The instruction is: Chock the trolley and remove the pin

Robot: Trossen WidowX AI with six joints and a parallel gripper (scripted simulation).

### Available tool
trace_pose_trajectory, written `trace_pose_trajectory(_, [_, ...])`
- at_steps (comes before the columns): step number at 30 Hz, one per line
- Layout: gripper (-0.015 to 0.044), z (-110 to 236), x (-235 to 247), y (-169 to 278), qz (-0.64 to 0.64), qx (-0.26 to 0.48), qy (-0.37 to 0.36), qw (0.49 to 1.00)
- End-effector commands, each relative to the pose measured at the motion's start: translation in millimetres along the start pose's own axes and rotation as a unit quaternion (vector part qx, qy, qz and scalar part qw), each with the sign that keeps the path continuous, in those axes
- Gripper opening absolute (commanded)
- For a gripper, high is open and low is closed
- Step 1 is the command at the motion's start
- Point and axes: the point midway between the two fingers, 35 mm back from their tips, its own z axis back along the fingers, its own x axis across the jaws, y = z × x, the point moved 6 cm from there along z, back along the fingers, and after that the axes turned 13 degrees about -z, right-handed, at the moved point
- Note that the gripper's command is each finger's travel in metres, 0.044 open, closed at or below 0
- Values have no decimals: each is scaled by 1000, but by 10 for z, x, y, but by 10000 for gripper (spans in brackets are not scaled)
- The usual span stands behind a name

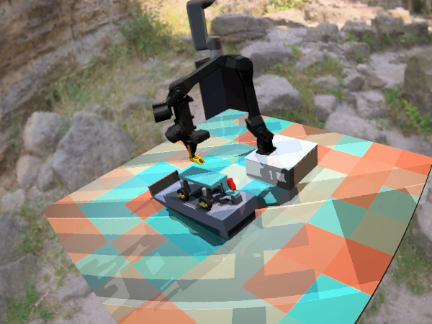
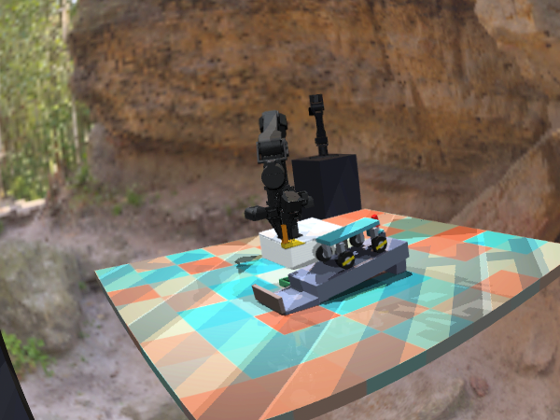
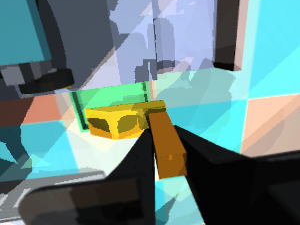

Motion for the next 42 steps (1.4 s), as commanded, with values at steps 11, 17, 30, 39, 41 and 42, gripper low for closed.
trace_pose_trajectory(11, [0,-29,-115,-183,1,8,-48,999])
trace_pose_trajectory(17, [0,-54,-93,-326,1,7,-48,999])
trace_pose_trajectory(30, [0,-282,-85,-366,1,7,-48,999])
trace_pose_trajectory(39, [0,-491,-70,-380,1,7,-48,999])
trace_pose_trajectory(41, [0,-535,-64,-379,1,7,-48,999])
trace_pose_trajectory(42, [0,-555,-60,-377,1,7,-48,999])
